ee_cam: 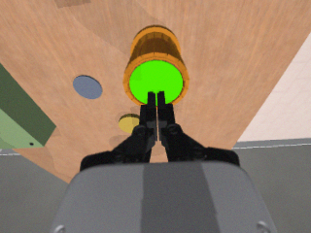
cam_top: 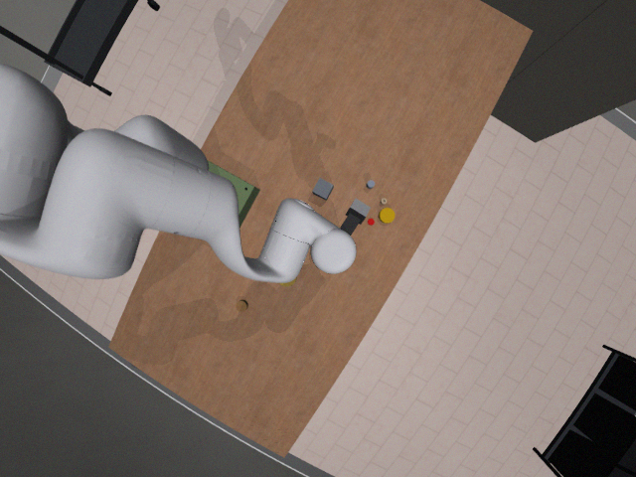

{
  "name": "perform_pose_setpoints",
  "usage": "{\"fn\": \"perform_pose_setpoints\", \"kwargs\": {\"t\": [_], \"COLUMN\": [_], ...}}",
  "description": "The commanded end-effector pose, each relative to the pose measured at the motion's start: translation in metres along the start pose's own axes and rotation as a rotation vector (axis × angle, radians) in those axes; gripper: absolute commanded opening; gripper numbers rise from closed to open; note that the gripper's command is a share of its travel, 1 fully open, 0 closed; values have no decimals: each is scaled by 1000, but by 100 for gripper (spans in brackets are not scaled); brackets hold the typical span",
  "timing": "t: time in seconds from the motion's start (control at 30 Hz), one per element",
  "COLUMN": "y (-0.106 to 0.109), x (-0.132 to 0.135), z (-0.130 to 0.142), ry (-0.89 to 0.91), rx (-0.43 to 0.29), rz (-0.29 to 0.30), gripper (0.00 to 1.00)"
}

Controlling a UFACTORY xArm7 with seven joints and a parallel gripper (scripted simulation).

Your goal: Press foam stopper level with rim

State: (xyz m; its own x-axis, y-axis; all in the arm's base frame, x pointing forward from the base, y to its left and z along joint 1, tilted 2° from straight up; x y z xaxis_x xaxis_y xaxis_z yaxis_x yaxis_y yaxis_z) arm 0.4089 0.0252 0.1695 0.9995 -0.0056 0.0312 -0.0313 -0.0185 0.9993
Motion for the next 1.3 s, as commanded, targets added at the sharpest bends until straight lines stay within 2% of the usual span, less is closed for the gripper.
{"fn": "perform_pose_setpoints", "kwargs": {"t": [0.0, 1.27], "y": [13, 18], "x": [1, 1], "z": [0, 0], "ry": [0, 0], "rx": [1, 1], "rz": [4, 4], "gripper": [0, 0]}}
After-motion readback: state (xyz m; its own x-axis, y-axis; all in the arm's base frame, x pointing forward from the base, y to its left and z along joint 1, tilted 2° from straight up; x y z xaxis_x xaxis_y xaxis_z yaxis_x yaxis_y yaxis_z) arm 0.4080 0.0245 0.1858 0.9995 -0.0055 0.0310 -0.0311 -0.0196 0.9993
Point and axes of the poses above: the point where the finger pads meet when closed, its own y axis back along the fingers, its own x axis across the jaws, z = x × y, the point moved 7 cm from there along y, back along the fingers, and after that the axes turned 6 degrees about y, right-handed, at the moved point
